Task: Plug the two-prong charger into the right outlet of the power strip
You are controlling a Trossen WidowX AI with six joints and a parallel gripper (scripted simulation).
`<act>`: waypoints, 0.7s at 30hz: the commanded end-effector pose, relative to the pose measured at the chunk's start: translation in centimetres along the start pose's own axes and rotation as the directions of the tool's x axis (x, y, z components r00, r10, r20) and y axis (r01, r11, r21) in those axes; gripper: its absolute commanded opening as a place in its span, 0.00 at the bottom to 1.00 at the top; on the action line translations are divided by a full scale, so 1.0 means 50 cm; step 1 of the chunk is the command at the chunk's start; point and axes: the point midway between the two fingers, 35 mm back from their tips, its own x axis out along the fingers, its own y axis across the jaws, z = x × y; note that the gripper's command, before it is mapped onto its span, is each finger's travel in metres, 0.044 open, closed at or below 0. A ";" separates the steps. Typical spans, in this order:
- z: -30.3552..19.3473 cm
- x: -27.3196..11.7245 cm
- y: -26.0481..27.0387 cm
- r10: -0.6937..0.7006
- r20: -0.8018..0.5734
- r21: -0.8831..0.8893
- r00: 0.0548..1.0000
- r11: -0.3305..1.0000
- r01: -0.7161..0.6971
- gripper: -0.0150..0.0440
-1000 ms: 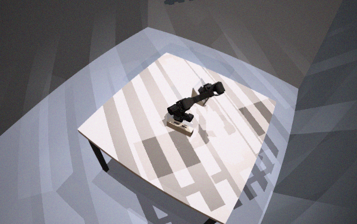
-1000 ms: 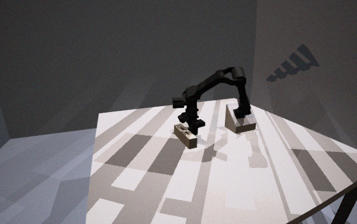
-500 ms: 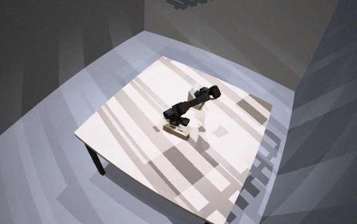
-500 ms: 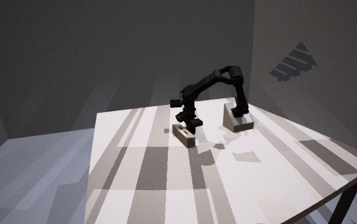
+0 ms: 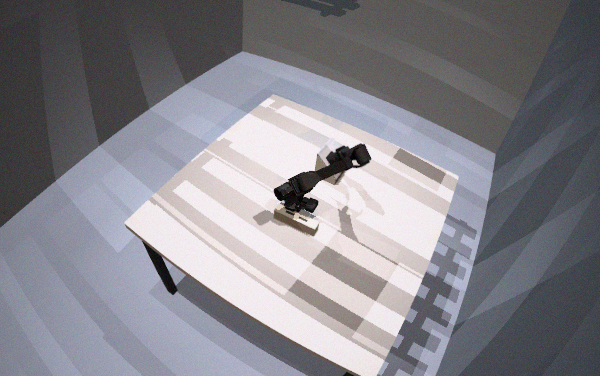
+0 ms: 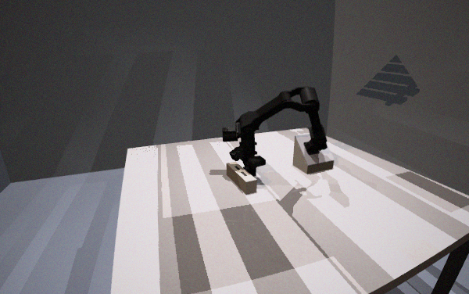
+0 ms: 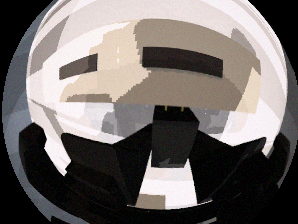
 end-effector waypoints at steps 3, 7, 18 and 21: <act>0.005 0.000 0.002 0.003 0.000 0.006 1.000 1.000 -0.003 0.25; 0.008 0.000 0.002 0.003 0.000 0.006 1.000 1.000 -0.003 0.25; 0.015 -0.001 0.002 0.003 0.000 0.006 1.000 1.000 -0.003 0.25; 0.018 -0.001 0.002 0.003 0.000 0.006 1.000 1.000 -0.003 0.25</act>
